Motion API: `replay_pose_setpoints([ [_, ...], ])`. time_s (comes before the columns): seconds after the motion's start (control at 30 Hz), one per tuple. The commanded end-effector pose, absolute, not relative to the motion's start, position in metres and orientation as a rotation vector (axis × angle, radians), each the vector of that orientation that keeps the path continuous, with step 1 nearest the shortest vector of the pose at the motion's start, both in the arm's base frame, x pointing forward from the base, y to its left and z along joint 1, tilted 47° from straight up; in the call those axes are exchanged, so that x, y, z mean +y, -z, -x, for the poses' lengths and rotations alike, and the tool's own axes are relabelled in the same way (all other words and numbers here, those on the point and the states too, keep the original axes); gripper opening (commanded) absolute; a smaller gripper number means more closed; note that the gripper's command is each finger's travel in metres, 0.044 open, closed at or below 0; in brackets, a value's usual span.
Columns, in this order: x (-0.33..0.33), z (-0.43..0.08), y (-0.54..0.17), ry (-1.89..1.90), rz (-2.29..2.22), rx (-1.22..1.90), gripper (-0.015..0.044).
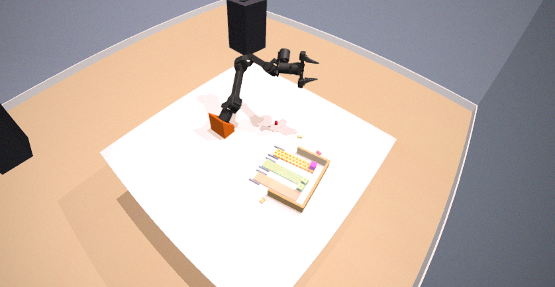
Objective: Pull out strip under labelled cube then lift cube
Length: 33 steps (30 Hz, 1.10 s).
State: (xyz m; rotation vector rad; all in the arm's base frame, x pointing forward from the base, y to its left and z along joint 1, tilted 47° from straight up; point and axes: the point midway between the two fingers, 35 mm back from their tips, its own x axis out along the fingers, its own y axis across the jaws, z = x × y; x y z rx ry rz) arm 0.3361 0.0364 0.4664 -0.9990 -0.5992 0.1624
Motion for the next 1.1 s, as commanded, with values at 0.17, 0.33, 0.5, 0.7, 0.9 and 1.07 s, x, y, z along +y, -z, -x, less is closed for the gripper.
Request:
replay_pose_setpoints([
  [0.17,0.014,-0.368,-0.398,-0.291,0.809,-0.372,0.0400],
  [0.33,-0.012,-0.384,-0.322,-0.382,0.554,-0.128,0.0400],
  [0.5,-0.039,-0.381,-0.239,-0.428,0.207,0.138,0.0400],
  [0.7,-0.062,-0.353,-0.149,-0.410,-0.296,0.431,0.0400],
  [0.9,-0.067,-0.315,-0.090,-0.345,-0.758,0.627,0.0400],
  [1.07,-0.067,-0.315,-0.090,-0.345,-0.758,0.627,0.0400],
])
